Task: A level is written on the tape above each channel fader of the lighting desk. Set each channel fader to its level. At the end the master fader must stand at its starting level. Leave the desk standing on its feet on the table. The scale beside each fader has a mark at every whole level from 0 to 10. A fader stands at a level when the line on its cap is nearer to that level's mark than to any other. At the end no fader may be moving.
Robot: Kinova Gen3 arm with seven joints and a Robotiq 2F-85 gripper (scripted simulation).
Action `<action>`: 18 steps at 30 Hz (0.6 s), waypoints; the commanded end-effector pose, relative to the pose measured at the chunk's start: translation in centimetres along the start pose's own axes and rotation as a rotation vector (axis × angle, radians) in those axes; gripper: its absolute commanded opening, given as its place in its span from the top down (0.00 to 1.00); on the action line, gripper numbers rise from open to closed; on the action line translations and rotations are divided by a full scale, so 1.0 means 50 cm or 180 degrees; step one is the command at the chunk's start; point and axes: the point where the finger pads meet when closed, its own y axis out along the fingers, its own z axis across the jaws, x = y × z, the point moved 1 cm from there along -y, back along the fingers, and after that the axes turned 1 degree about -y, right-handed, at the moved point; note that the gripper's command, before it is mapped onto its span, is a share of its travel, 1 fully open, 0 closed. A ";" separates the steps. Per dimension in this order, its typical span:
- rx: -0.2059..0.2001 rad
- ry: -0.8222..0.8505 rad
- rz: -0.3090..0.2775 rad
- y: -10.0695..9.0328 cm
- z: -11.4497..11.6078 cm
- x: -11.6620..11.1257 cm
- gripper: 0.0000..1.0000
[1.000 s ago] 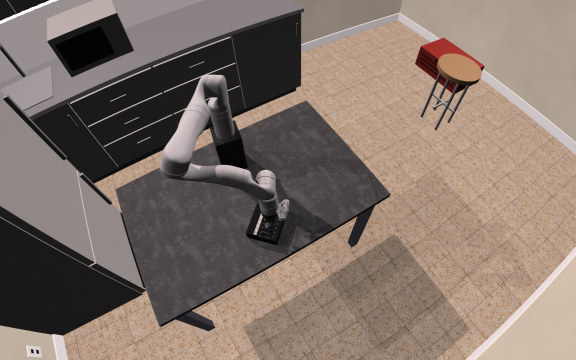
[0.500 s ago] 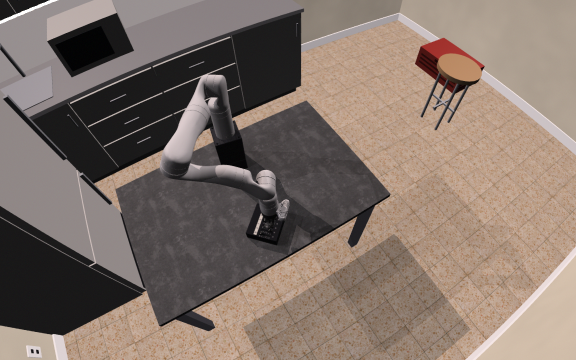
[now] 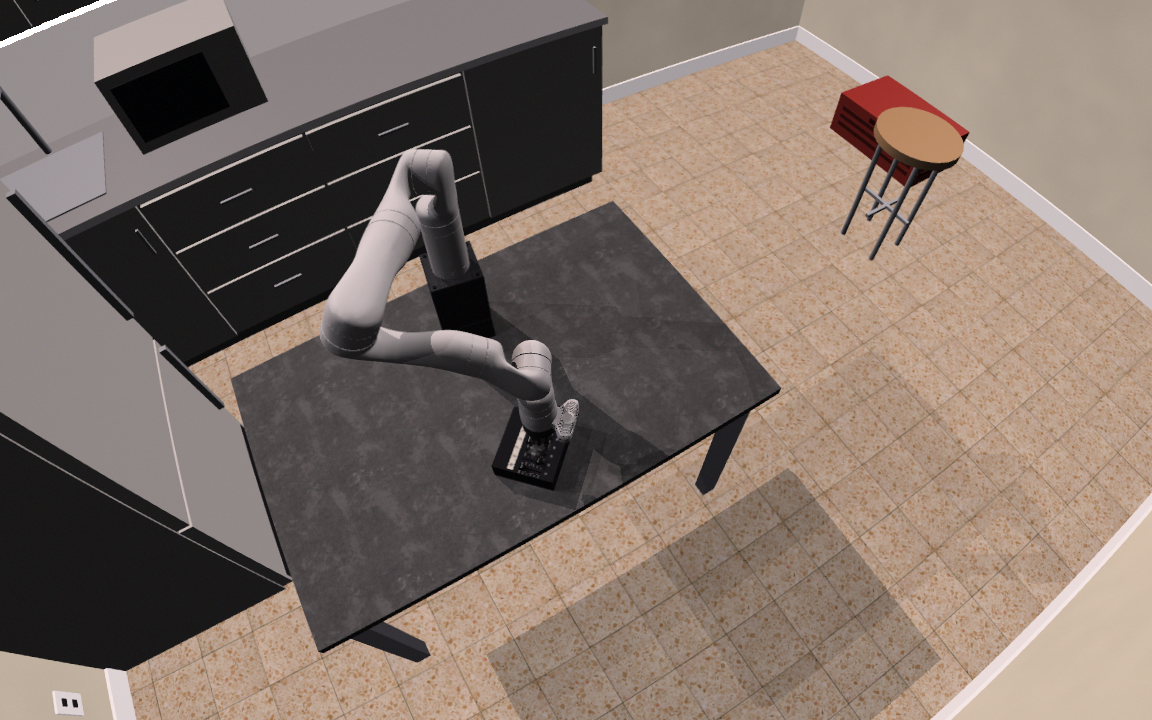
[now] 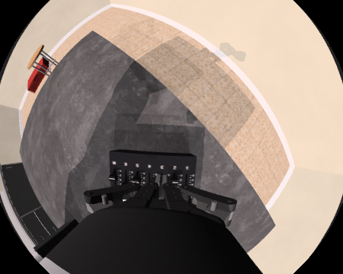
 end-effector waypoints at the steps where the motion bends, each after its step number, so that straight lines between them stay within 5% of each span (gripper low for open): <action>1: 0.0003 0.0000 0.0003 0.000 0.001 -0.001 1.00; 18: 0.0004 0.0002 0.0005 0.016 0.000 -0.001 1.00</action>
